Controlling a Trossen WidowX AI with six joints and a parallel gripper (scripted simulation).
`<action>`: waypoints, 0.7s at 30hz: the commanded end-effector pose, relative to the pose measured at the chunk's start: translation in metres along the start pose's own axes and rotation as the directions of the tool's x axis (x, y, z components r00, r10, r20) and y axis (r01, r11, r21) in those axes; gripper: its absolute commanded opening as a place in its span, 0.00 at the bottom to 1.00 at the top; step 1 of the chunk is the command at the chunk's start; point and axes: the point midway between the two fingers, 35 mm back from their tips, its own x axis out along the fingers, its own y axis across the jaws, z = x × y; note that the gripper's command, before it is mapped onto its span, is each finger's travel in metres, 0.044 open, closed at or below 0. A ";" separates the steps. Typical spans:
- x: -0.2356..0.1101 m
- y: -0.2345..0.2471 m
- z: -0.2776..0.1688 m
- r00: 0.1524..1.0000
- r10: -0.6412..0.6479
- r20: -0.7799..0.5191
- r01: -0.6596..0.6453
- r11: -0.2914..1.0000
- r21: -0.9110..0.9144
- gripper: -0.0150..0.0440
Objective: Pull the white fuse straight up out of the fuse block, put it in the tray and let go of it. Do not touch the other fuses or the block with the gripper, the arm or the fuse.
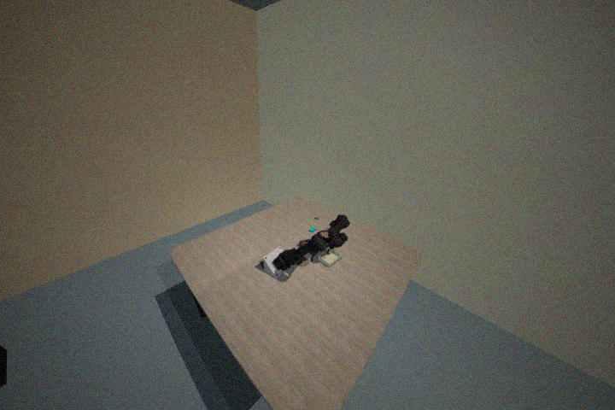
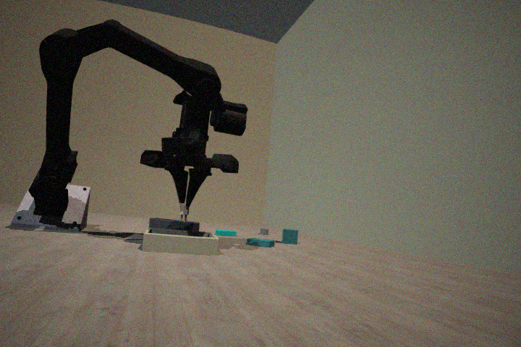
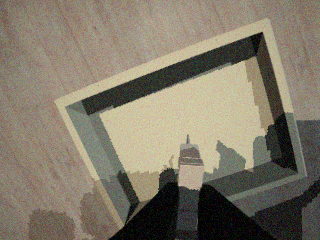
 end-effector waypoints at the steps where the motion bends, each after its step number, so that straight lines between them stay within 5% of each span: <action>1: 0.006 0.000 0.002 1.000 0.003 0.004 -0.003 1.000 -0.004 0.25; 16: 0.027 -0.001 0.003 1.000 0.004 0.005 -0.004 1.000 -0.004 0.25; 21: 0.025 0.000 0.001 1.000 0.001 0.003 -0.001 1.000 0.000 0.48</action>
